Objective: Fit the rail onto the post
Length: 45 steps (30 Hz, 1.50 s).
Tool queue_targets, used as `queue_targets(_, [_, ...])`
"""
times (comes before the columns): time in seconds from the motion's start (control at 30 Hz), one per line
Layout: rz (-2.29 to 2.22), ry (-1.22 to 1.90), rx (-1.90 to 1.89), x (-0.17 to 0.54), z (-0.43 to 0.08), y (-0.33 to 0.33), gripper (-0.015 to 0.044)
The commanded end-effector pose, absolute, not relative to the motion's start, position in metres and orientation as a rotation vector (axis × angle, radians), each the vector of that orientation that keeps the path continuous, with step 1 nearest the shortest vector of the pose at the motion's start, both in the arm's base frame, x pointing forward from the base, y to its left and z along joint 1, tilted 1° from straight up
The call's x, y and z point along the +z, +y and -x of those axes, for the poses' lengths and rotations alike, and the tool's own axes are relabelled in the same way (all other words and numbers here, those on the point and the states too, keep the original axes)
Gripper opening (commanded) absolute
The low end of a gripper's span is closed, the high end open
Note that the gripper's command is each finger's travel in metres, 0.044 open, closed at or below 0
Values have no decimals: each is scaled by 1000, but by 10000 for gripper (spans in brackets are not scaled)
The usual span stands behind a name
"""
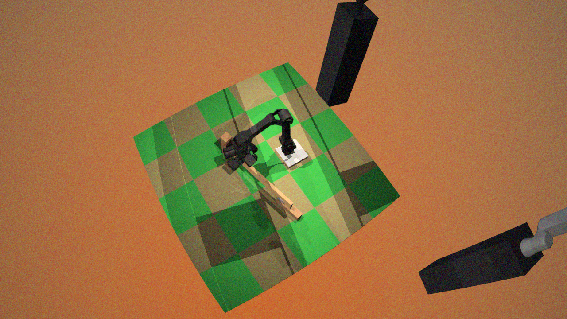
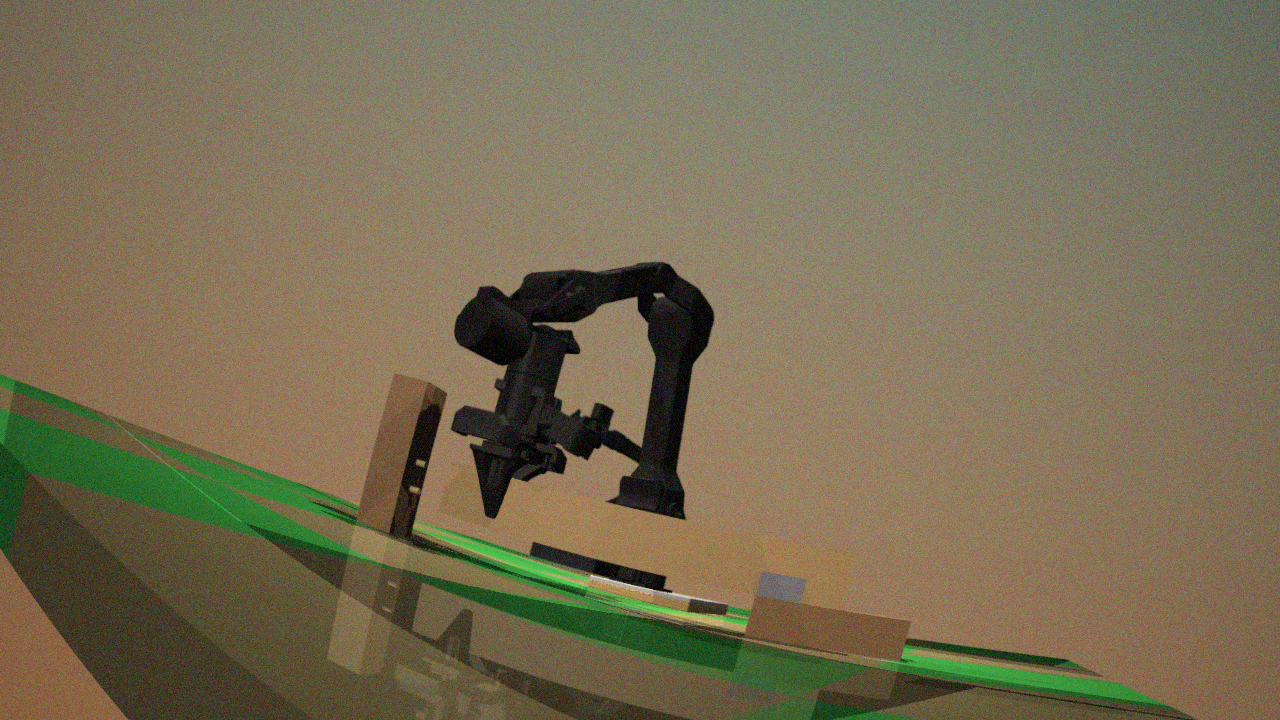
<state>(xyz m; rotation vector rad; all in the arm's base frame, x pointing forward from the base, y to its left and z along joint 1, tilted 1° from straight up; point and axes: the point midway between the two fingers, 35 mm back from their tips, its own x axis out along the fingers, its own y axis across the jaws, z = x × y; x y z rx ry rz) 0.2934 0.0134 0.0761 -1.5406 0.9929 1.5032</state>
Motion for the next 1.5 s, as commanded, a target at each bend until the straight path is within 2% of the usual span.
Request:
queue_targets(0.0, [1540,988,1499,79,-293,14,0])
queue_targets(1.47, [1541,988,1499,79,-295,8,0])
